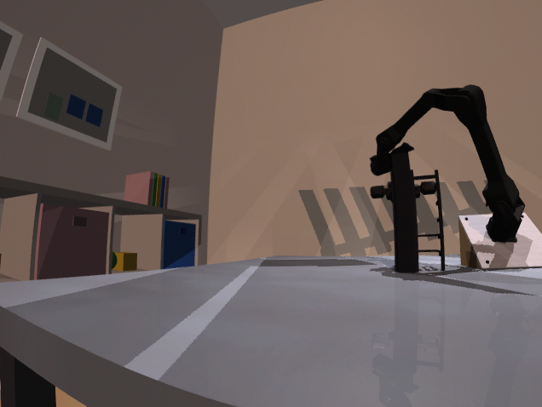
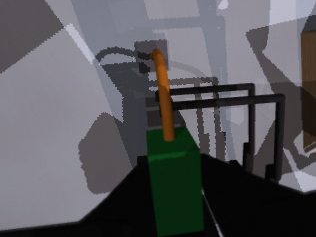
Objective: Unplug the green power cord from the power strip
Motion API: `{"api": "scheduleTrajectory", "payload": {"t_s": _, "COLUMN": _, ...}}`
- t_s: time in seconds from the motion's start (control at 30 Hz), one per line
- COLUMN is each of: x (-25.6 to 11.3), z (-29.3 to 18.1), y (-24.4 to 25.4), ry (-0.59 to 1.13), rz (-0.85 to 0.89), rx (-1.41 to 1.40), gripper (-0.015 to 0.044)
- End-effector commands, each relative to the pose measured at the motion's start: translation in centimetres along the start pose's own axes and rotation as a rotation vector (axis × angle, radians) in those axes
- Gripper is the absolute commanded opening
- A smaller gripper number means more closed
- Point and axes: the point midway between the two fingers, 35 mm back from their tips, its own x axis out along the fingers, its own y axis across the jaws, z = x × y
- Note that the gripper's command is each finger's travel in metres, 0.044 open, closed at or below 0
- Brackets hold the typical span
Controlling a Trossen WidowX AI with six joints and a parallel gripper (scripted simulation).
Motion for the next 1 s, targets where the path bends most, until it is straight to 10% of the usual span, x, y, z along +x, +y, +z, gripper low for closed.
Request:
{"api": "scheduleTrajectory", "payload": {"t_s": 0.0, "x": -0.6, "z": 2.5, "y": 0.1, "ry": -0.044, "rz": 0.01, "rx": 0.008, "gripper": 0.0}}
{"api": "scheduleTrajectory", "payload": {"t_s": 0.43, "x": -1.0, "z": 4.6, "y": -0.1, "ry": -0.045, "rz": 0.009, "rx": 0.01, "gripper": 0.0}}
{"api": "scheduleTrajectory", "payload": {"t_s": 0.97, "x": -1.0, "z": 5.0, "y": 0.0, "ry": -0.041, "rz": 0.009, "rx": 0.011, "gripper": 0.042}}
